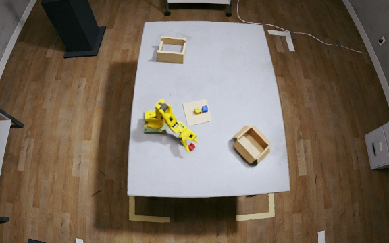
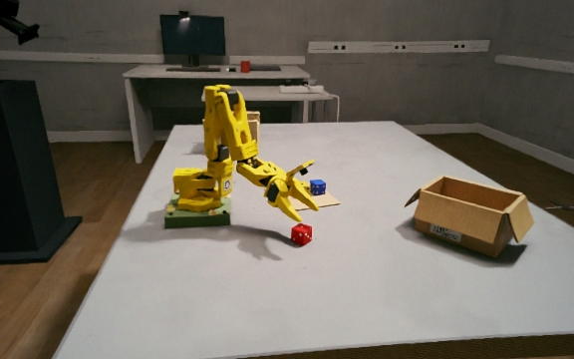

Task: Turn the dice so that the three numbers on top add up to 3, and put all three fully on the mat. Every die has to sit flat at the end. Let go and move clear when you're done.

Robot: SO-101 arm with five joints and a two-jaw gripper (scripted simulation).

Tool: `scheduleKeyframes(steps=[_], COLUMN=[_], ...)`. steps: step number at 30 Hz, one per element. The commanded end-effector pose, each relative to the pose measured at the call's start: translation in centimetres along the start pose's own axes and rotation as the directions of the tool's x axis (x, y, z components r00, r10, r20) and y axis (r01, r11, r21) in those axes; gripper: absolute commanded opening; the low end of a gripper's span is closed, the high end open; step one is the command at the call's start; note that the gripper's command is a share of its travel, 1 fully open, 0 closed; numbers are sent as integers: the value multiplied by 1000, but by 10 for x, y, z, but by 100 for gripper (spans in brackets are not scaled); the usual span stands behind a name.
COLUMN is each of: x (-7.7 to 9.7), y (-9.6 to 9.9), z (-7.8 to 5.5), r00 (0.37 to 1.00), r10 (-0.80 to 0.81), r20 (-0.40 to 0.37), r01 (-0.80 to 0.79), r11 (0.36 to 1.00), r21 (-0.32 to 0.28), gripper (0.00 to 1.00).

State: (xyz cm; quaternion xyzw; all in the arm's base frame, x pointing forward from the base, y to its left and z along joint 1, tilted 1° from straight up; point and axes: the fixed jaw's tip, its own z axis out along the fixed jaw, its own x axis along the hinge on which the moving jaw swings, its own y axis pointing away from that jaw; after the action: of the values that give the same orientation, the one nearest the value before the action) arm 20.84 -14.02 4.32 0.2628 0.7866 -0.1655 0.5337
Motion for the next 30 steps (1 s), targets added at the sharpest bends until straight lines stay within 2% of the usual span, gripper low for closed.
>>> scheduleKeyframes(steps=[1, 19, 23, 29, 30], x=[1, -3, -17, -55, -55], y=[1, 1, 1, 2, 2], z=[-2, -2, -4, -12, -12], r00=[1000, 1000, 997, 971, 971], r10=[-10, -10, -10, -8, -8], r20=[-10, 7, 71, 237, 237], r01=[10, 10, 10, 10, 10], r11=[1000, 1000, 1000, 1000, 1000], r21=[-3, -3, -4, -6, -6], gripper=[36, 36, 36, 35, 35])
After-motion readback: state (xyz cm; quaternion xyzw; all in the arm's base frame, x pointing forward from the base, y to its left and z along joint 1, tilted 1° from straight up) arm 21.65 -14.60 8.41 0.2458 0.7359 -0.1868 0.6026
